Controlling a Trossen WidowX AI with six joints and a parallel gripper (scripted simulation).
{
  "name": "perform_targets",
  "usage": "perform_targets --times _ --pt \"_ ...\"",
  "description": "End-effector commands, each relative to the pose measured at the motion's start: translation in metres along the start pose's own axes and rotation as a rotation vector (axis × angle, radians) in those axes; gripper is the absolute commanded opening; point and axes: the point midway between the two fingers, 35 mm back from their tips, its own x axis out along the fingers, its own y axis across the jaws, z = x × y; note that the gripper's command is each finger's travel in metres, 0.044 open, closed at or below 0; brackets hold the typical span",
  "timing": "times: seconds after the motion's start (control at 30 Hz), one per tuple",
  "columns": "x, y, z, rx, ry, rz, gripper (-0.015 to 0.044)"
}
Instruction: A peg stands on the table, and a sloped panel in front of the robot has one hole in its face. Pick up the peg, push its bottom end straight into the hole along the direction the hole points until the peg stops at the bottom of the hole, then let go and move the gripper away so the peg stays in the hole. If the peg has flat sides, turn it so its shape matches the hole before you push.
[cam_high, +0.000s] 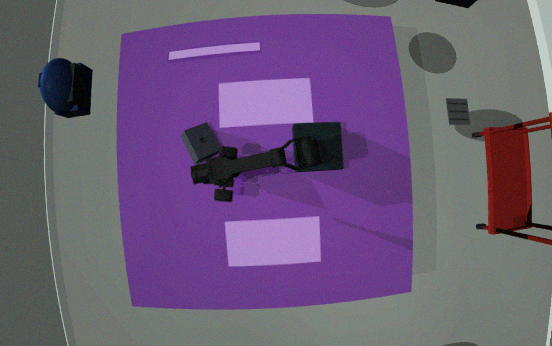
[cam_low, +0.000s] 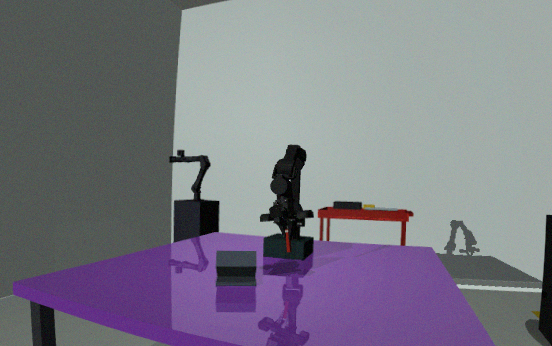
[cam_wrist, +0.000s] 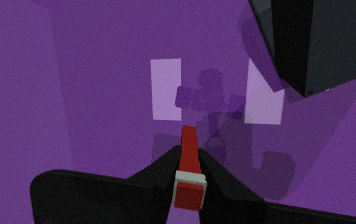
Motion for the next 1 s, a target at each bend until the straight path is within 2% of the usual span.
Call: perform_targets --times 0.0,0.97 --pt "-0.001 -0.003 0.003 0.030 -0.007 0.016 0.0000" --pt "-0.012 -0.036 0.020 0.238 -0.066 0.098 0.0000"
